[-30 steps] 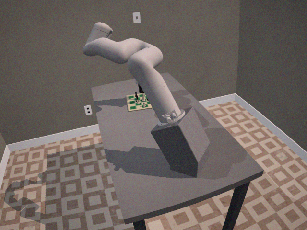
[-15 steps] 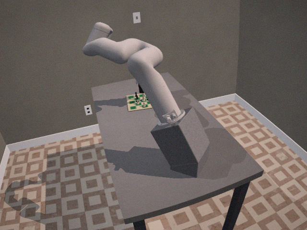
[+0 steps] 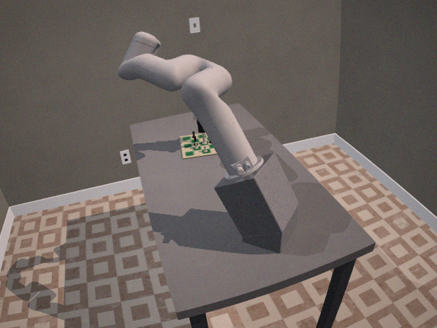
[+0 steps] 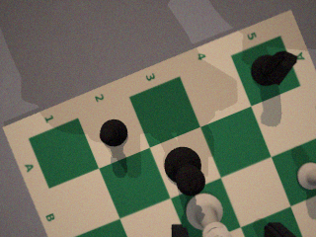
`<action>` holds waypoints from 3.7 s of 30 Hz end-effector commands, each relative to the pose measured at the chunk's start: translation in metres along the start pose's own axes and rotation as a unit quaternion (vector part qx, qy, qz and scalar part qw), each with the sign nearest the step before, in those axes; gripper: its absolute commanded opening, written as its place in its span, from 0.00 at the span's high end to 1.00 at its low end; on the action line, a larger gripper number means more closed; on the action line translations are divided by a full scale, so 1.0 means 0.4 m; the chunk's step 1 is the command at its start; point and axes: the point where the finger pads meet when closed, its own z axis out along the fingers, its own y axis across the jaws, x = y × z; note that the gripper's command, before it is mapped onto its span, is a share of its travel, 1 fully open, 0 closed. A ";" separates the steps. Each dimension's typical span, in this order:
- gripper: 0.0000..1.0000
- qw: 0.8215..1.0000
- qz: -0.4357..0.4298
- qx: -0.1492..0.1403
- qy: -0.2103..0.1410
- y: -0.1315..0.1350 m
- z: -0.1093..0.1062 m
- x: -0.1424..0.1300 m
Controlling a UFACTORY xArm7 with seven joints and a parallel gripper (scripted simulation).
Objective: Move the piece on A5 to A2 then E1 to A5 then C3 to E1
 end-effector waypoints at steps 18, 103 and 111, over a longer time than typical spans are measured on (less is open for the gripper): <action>0.57 1.000 0.000 0.002 0.000 -0.005 0.029 0.000; 1.00 1.000 0.000 0.002 0.000 -0.005 0.102 0.000; 1.00 1.000 0.000 0.002 0.000 -0.005 0.087 0.000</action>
